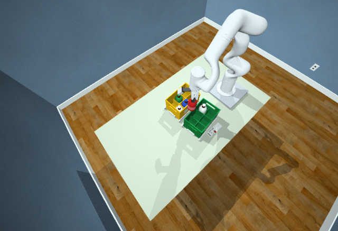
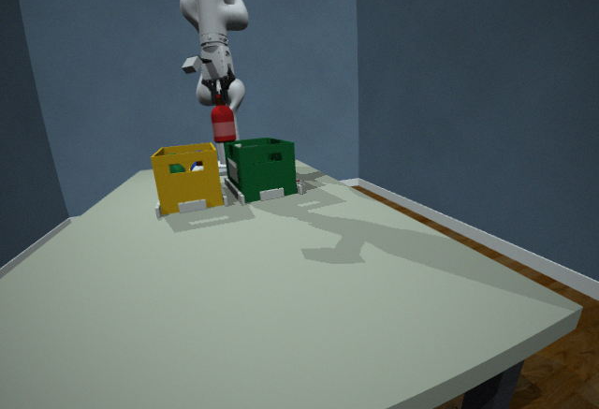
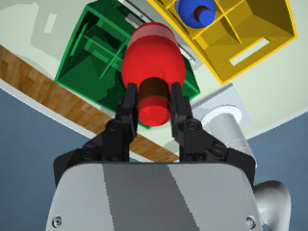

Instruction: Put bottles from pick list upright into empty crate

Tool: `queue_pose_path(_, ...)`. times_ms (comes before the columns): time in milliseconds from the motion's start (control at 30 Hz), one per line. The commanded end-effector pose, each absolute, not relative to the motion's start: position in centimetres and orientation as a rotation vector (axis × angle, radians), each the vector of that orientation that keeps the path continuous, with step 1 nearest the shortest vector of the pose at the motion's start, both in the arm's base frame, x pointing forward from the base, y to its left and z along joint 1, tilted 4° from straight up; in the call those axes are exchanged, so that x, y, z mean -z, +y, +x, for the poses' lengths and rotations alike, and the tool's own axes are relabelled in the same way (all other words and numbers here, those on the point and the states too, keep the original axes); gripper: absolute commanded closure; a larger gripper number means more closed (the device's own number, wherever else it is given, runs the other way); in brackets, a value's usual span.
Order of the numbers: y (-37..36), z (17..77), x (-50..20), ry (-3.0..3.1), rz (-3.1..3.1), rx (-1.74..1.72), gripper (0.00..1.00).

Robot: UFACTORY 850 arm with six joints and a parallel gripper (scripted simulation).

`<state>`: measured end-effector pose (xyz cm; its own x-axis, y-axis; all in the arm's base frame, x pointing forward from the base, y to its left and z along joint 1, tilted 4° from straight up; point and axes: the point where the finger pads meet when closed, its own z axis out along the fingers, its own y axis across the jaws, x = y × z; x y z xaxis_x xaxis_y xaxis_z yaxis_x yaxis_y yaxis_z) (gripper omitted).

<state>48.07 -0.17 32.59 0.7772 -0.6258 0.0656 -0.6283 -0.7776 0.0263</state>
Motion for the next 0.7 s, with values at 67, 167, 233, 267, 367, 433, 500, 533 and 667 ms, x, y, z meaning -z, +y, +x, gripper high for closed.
queue_pose_path(67,0.8,47.8,-32.6,-1.03,2.918,-0.086,1.0)
queue_pose_path(167,1.3,47.5,-32.6,-1.03,2.918,-0.086,1.0)
queue_pose_path(233,1.3,47.5,-32.6,-1.03,2.918,-0.086,1.0)
queue_pose_path(267,1.5,47.4,-32.6,-1.03,2.918,-0.086,1.0)
queue_pose_path(367,2.0,47.2,-32.5,-1.03,2.918,-0.086,1.0)
queue_pose_path(433,2.4,47.0,-32.5,-1.03,2.918,-0.086,1.0)
queue_pose_path(500,2.8,46.9,-32.5,-1.03,2.918,-0.086,1.0)
queue_pose_path(533,3.0,46.8,-32.5,-1.03,2.918,-0.086,1.0)
queue_pose_path(667,3.7,46.5,-32.4,-1.03,2.918,-0.086,1.0)
